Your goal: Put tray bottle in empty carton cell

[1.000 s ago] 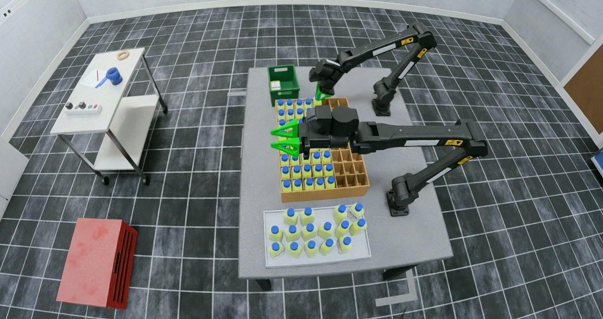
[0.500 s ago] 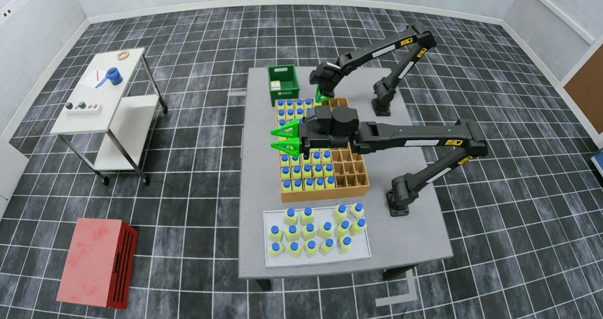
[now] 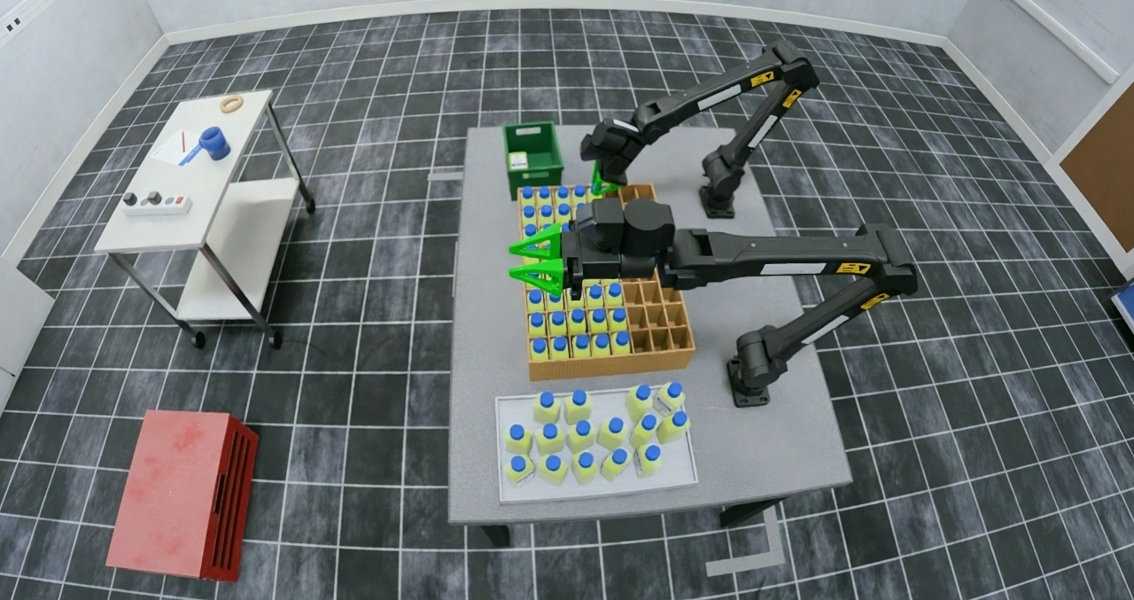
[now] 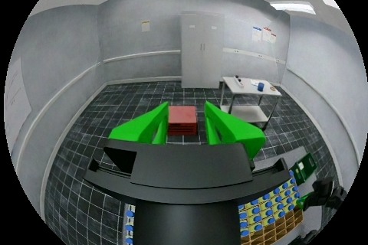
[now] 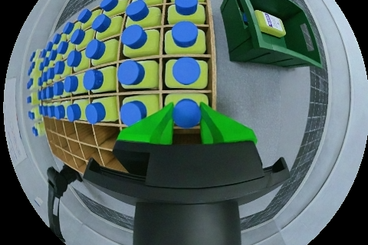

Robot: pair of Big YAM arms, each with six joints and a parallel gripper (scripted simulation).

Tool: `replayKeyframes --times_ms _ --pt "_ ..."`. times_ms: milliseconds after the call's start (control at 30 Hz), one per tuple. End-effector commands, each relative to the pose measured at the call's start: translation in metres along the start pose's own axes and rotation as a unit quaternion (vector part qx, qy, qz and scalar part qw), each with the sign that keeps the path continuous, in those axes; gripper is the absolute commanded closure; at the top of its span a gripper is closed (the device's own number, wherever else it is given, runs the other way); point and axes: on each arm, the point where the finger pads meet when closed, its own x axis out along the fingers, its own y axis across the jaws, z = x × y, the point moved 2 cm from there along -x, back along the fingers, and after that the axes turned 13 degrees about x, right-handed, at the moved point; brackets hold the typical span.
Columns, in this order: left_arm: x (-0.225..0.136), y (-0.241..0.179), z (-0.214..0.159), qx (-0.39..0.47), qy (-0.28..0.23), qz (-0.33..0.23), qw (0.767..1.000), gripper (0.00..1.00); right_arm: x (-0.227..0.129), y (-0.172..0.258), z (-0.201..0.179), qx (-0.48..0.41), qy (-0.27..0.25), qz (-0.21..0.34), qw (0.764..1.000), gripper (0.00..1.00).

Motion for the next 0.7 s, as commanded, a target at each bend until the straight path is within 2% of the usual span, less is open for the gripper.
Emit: replayKeyframes --times_ms 0,33,133,267,300,333,667 --pt "0.003 0.008 0.046 0.005 -0.041 0.009 0.999 0.58 -0.006 0.004 0.008 0.002 -0.026 0.010 1.000 0.71" --pt "0.003 0.008 0.046 0.005 -0.041 0.009 0.999 0.58 0.000 0.007 0.015 -0.001 -0.019 0.008 1.000 0.71" --pt "0.003 0.008 0.046 0.005 -0.041 0.009 0.999 0.58 -0.009 0.016 0.037 -0.001 -0.041 0.017 0.999 0.71" --pt "0.003 0.008 0.046 0.005 -0.041 0.009 0.999 0.58 -0.009 0.015 0.036 0.000 -0.039 0.016 0.999 0.71" --pt "0.003 0.008 0.046 0.005 -0.041 0.009 0.999 0.58 0.000 0.009 0.022 0.000 -0.026 0.010 1.000 0.71" --pt "0.003 0.008 0.046 0.005 -0.041 0.009 0.999 0.58 -0.015 0.008 0.027 0.002 -0.044 0.016 0.999 0.58" --pt "0.003 0.008 0.046 0.005 -0.041 0.009 0.999 0.58 -0.012 0.007 0.023 0.002 -0.033 0.011 0.999 0.58"
